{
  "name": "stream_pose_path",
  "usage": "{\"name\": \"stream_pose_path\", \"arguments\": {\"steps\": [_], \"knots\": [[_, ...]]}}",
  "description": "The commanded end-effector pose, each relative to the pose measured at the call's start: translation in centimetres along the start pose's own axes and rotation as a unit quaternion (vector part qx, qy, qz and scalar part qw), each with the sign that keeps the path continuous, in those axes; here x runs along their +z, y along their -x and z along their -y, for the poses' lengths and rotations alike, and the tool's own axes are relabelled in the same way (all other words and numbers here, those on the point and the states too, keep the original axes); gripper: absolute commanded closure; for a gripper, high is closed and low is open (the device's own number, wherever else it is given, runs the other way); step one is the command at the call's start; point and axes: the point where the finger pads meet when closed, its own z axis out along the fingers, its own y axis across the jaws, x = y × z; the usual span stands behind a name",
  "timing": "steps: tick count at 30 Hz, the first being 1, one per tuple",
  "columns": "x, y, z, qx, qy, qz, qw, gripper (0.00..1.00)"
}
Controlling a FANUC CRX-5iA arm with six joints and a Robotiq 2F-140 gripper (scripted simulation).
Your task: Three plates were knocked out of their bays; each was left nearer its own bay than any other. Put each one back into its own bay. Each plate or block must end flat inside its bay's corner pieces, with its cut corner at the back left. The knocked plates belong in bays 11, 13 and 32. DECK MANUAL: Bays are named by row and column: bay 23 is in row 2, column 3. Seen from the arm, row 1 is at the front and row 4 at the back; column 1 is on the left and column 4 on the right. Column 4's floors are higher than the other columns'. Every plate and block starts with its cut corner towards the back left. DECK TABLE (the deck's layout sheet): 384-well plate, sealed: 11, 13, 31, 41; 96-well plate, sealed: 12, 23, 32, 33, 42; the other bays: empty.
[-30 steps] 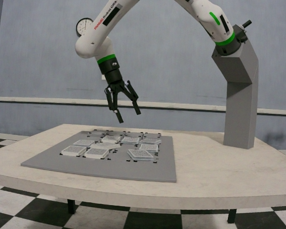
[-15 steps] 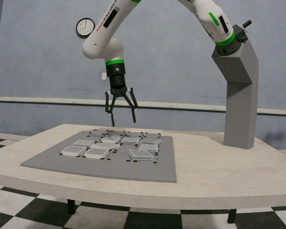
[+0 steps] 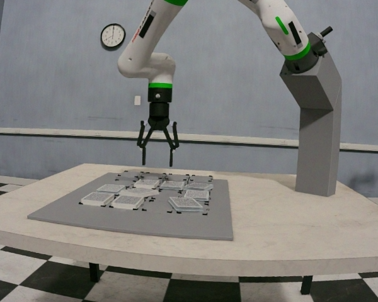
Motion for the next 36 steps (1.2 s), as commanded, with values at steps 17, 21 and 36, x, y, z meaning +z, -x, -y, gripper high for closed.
{"name": "stream_pose_path", "arguments": {"steps": [17, 21, 36], "knots": [[-0.1, 0.8, -0.6, 0.001, -0.002, 0.0, 1.0, 0.0], [-0.3, 2.0, -1.6, 0.001, -0.002, 0.0, 1.0, 0.0], [-0.7, 6.0, -4.9, 0.001, -0.002, 0.0, 1.0, 0.0]]}}
